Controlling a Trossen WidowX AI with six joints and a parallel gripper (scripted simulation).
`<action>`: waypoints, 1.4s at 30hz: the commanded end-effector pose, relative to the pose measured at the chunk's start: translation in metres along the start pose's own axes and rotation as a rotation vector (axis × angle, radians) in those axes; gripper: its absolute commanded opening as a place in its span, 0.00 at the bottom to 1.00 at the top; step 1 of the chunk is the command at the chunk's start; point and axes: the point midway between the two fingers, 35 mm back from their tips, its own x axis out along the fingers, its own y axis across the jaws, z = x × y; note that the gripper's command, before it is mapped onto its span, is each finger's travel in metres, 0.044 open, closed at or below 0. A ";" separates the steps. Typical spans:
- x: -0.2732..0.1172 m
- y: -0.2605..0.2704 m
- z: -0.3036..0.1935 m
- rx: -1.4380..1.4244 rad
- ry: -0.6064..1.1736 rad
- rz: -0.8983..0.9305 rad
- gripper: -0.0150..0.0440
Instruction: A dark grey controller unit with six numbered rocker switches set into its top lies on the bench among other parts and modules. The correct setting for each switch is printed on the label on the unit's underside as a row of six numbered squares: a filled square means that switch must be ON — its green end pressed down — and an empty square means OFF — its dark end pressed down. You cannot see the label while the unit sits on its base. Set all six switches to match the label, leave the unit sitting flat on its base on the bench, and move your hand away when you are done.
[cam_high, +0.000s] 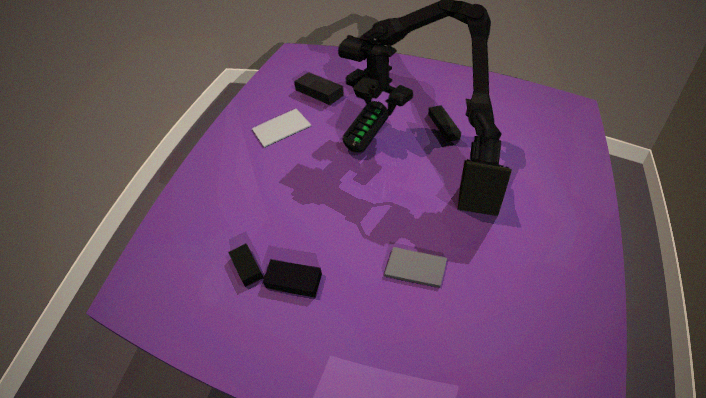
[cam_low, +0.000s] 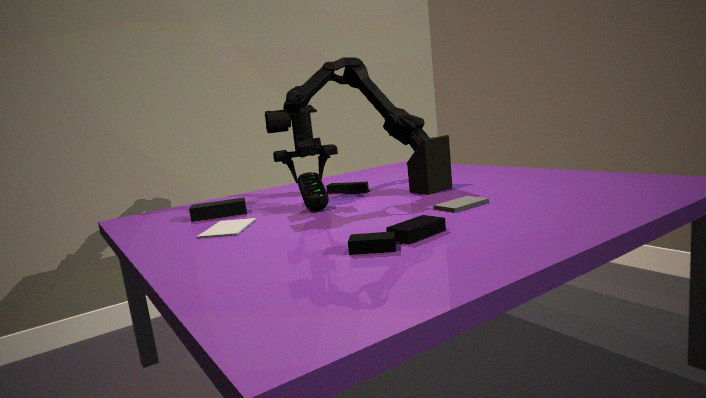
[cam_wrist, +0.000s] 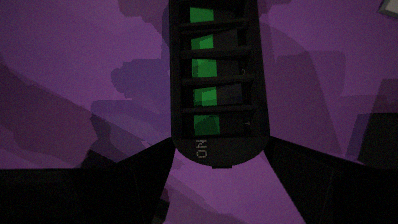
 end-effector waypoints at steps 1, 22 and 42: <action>0.002 0.001 -0.002 -0.006 -0.002 0.002 0.83; 0.016 0.001 -0.004 -0.006 -0.001 0.002 0.82; 0.030 0.001 -0.004 -0.007 -0.001 0.001 0.82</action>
